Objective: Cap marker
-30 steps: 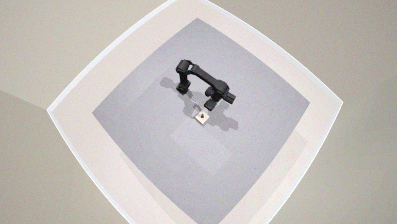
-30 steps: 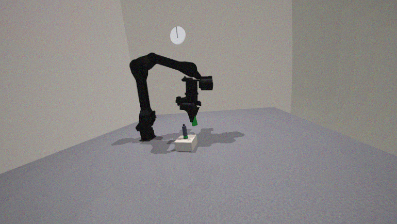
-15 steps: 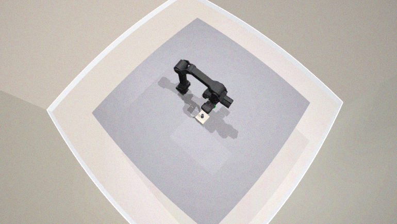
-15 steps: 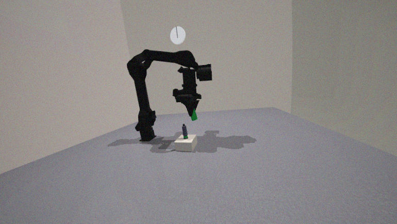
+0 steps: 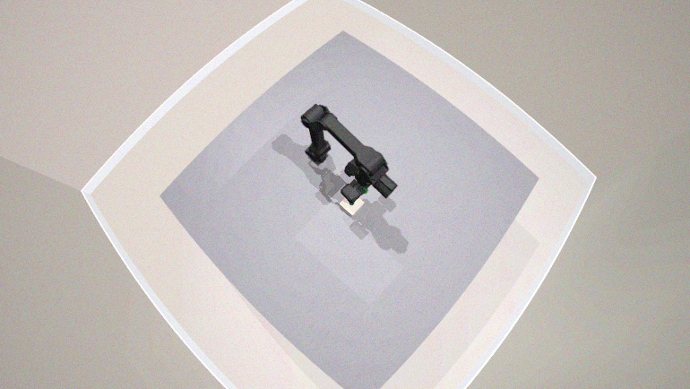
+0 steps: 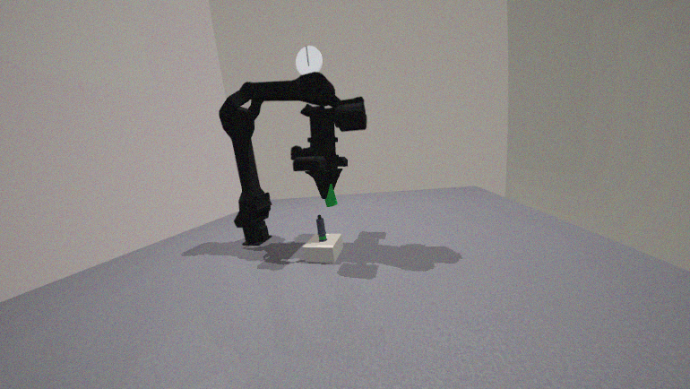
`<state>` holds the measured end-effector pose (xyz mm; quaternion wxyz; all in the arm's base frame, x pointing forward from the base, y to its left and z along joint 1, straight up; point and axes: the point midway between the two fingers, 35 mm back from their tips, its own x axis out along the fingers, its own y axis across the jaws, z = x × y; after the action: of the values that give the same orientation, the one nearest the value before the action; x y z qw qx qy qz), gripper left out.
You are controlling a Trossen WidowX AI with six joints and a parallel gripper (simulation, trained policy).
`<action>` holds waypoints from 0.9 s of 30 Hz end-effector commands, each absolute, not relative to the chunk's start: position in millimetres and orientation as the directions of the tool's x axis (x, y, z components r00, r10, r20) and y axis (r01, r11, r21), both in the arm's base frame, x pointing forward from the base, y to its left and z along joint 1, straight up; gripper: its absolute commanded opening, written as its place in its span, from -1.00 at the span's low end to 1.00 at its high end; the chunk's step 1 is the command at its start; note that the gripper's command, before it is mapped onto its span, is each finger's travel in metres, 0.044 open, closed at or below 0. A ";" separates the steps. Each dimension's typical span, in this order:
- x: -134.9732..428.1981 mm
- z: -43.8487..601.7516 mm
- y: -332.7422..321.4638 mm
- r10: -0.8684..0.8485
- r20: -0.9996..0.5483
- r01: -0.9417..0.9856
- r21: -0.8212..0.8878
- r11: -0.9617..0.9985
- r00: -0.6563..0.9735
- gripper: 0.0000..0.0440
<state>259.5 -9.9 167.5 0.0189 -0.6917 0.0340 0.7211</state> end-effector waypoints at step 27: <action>248.2 159.1 -65.1 0.025 -0.994 -0.253 0.002 -0.968 -0.104 -1.00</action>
<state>248.4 -64.8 166.3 0.0895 -0.6685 0.0887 0.7330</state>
